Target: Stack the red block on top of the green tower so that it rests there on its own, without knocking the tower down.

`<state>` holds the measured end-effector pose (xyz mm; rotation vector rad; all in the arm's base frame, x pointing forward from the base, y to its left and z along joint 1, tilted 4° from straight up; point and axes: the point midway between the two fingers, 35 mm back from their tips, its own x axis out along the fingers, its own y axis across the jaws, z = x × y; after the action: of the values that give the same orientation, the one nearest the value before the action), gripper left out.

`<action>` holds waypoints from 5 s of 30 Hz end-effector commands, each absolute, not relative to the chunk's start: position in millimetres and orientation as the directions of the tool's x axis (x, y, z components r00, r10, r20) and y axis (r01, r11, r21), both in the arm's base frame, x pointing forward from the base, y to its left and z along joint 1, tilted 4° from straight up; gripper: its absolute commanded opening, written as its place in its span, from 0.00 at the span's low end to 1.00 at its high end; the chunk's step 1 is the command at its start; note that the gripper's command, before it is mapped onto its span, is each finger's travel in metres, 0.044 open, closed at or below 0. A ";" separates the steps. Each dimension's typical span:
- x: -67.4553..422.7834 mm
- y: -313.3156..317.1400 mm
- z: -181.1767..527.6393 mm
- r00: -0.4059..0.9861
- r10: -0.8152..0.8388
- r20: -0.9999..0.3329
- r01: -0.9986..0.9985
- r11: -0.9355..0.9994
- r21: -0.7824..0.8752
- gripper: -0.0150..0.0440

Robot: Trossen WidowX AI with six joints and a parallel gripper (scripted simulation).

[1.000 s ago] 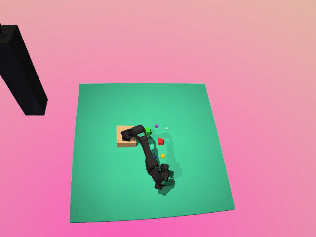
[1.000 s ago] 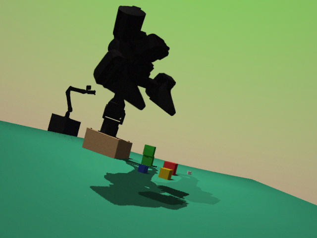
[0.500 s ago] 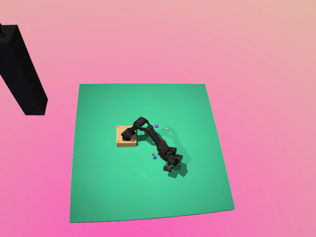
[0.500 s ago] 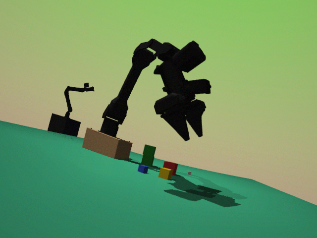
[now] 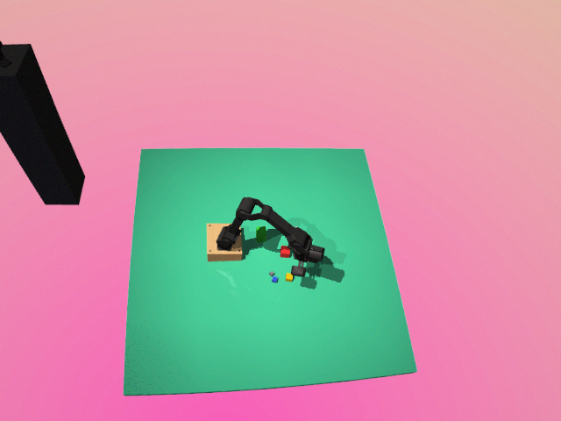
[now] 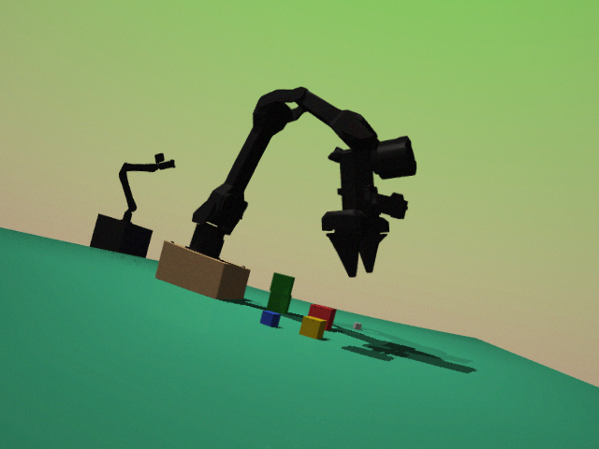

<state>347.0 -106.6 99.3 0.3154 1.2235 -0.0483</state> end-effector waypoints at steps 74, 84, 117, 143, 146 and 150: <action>302.9 -8.4 -13.1 0.096 0.013 -0.995 0.104 0.994 0.023 1.00; 302.7 -8.6 -11.6 0.099 0.016 -0.995 0.100 0.995 0.026 1.00; 296.2 -9.5 65.4 0.096 0.013 -0.995 0.104 0.994 0.023 0.25; 252.1 32.4 105.6 0.091 0.018 -0.996 0.104 0.994 0.027 0.25; 237.9 42.8 104.6 0.090 0.019 -0.996 0.104 0.994 0.028 0.25; 218.7 54.5 102.4 0.088 0.020 -0.996 0.104 0.994 0.029 0.25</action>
<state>233.4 47.8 104.3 0.1027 1.4787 -0.0592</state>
